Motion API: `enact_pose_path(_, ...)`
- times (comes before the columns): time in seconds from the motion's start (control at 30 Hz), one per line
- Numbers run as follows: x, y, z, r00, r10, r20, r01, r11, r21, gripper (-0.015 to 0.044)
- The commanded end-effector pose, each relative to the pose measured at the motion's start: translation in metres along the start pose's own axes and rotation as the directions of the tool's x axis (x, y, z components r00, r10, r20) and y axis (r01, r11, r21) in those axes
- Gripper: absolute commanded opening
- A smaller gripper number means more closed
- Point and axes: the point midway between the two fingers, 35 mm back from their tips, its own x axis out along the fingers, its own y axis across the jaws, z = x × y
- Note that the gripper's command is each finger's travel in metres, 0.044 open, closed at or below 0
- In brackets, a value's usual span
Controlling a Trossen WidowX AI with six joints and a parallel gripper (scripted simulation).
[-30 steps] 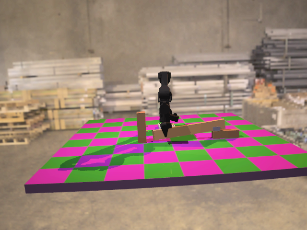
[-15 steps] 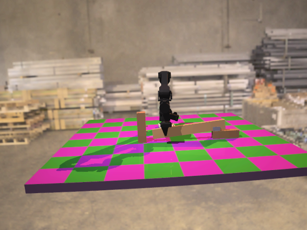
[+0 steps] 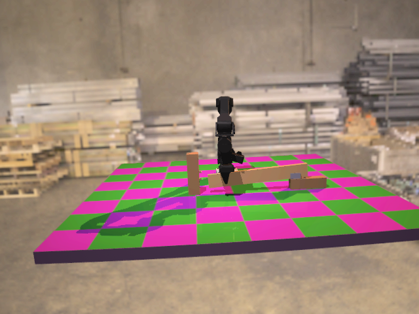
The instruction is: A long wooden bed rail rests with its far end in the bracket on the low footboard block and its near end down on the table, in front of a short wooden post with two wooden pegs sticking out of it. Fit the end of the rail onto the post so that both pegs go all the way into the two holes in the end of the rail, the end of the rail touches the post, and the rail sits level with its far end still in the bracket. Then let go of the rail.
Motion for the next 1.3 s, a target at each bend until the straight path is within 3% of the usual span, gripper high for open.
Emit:
enact_pose_path(0.0, -0.006, -0.003, 0.0, 1.0, -0.015, 0.004, 0.015, 1.0, -0.001, 0.0)
enact_pose_path(1.27, -0.025, -0.003, 0.0, 1.0, -0.015, 0.004, 0.015, 1.0, -0.001, 0.0)
